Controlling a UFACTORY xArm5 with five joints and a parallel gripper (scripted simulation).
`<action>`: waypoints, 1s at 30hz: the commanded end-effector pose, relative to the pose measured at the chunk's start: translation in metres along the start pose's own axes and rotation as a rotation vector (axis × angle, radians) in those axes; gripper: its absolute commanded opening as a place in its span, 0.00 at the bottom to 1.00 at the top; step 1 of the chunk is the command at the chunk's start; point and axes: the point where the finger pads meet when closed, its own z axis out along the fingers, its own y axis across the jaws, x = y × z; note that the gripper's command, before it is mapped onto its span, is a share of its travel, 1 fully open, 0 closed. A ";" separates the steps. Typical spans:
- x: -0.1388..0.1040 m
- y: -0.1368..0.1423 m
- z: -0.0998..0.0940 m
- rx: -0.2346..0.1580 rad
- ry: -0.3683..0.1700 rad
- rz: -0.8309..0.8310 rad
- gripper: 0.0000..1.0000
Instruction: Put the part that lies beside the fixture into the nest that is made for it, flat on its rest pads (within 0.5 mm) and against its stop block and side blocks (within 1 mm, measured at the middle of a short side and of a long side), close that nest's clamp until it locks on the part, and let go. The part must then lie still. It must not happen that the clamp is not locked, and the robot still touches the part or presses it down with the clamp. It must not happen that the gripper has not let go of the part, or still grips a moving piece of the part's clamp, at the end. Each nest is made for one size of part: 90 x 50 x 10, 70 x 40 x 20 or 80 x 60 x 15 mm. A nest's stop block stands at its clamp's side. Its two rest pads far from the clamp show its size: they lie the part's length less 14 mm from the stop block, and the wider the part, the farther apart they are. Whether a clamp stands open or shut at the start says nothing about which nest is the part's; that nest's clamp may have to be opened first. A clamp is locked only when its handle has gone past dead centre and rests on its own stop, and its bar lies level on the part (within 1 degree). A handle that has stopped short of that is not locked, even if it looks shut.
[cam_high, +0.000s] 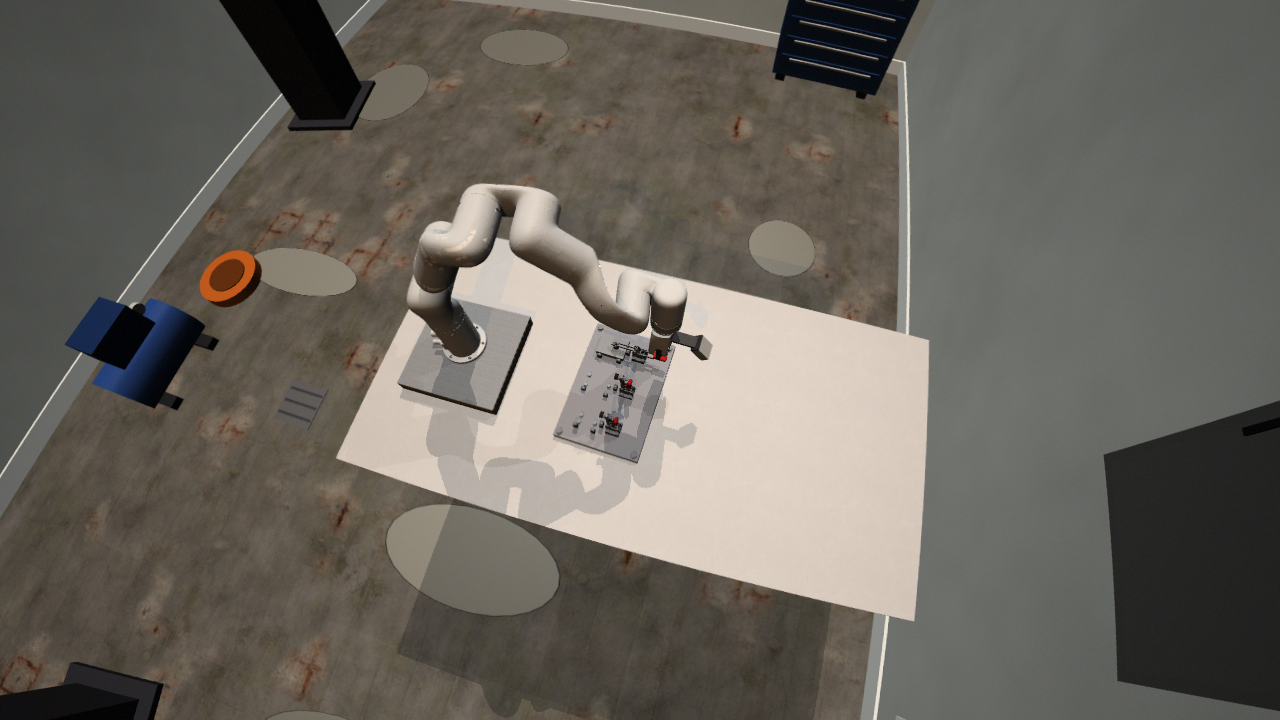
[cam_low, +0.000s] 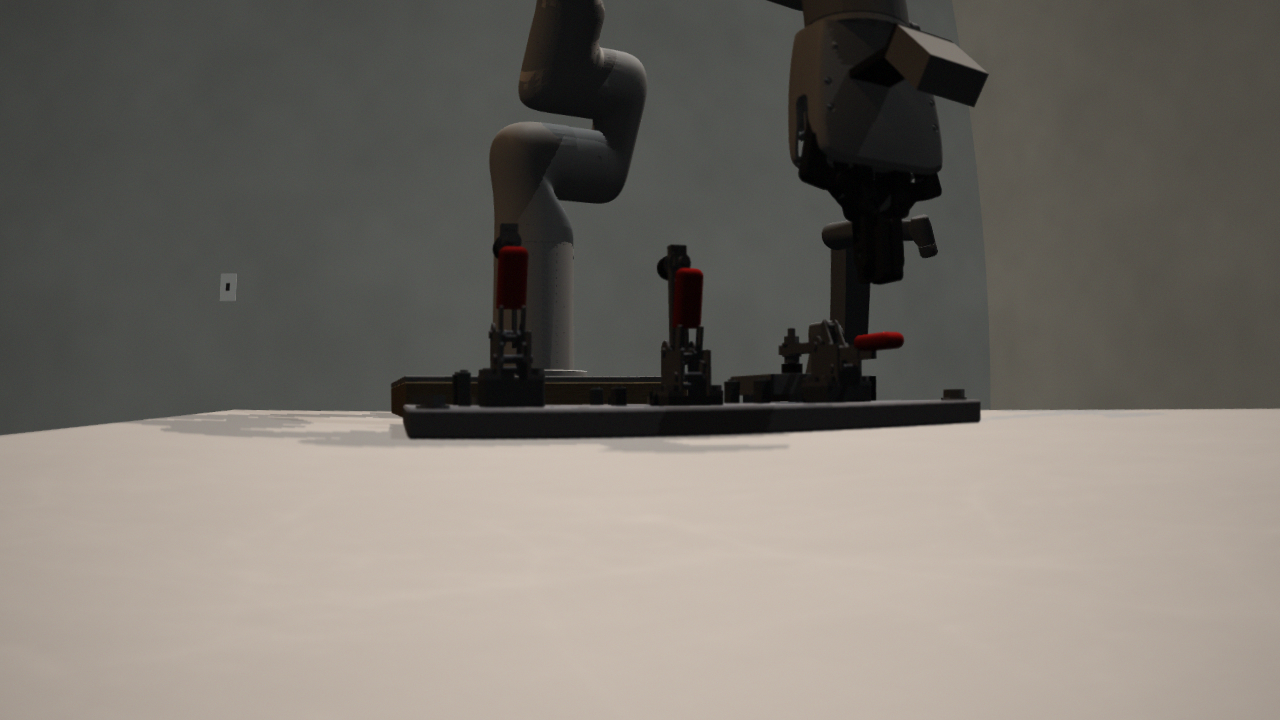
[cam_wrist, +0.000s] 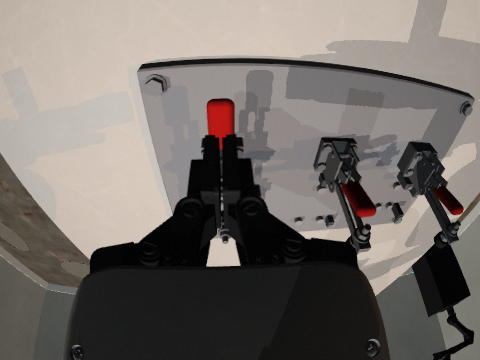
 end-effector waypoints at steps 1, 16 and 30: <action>0.002 0.000 -0.002 0.001 0.004 0.000 0.00; 0.002 0.000 0.008 0.001 0.004 0.000 0.00; 0.002 0.000 0.014 0.001 0.004 0.000 0.00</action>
